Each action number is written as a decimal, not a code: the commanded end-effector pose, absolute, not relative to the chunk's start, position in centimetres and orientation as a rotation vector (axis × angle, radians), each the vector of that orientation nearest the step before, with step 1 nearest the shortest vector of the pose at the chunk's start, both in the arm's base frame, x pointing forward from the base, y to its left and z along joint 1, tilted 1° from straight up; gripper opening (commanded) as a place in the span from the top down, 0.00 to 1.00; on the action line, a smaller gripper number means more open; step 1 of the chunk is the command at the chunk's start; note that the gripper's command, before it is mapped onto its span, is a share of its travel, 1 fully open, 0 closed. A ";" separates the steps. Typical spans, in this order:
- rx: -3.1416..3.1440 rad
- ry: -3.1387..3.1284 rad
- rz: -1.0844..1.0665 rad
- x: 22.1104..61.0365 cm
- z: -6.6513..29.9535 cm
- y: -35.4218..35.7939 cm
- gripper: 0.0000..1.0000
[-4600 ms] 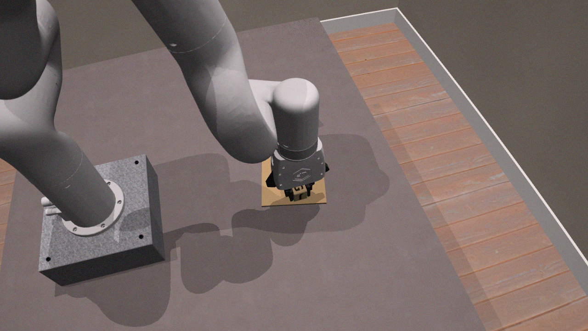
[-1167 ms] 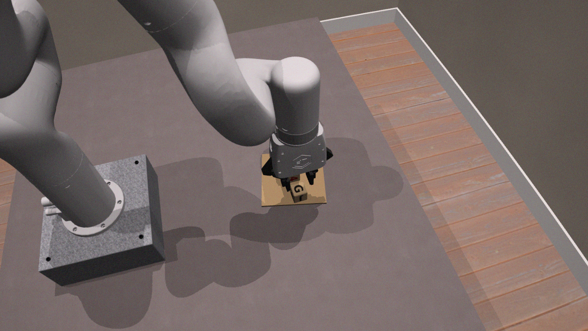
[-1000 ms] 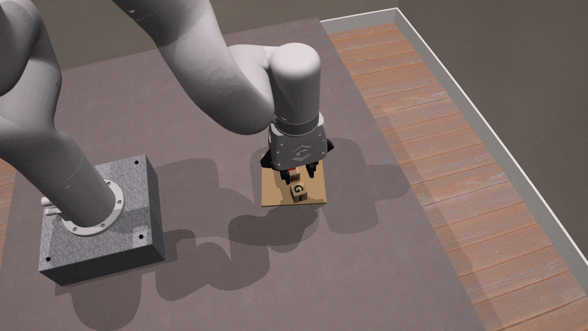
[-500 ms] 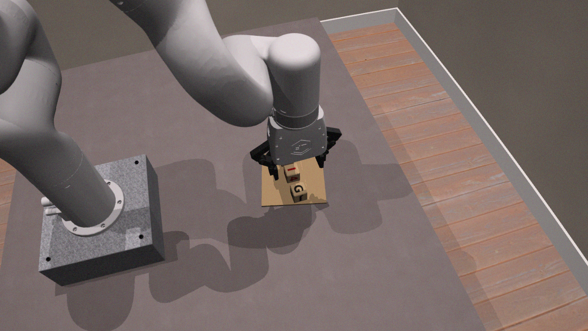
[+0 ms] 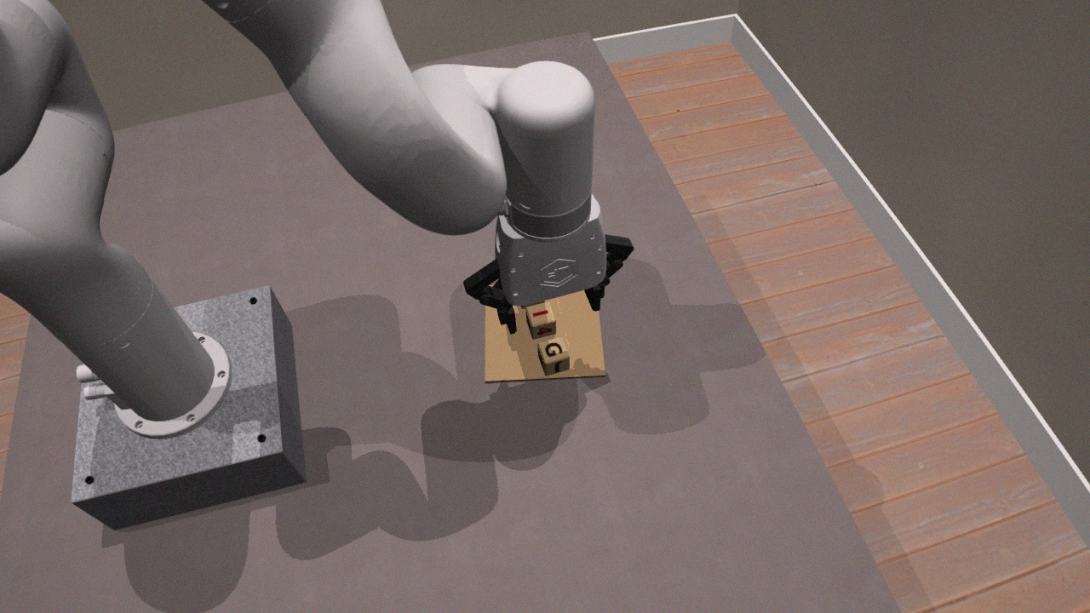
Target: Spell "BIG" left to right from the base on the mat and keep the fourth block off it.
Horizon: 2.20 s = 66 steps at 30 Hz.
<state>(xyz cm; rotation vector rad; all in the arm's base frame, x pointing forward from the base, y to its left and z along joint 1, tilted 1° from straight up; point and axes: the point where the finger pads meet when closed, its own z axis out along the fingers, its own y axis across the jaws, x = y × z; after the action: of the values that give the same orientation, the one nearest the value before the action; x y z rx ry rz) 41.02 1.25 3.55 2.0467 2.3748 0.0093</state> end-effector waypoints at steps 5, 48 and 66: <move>2.043 2.375 0.013 41.1 3.5 1.2 0.00; 2.041 2.376 0.013 41.0 3.3 1.1 0.31; 2.041 2.376 0.013 41.0 2.1 1.0 0.31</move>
<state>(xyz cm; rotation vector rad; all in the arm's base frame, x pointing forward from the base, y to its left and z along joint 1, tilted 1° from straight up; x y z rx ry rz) 40.86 1.04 2.35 2.0428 2.3782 0.0092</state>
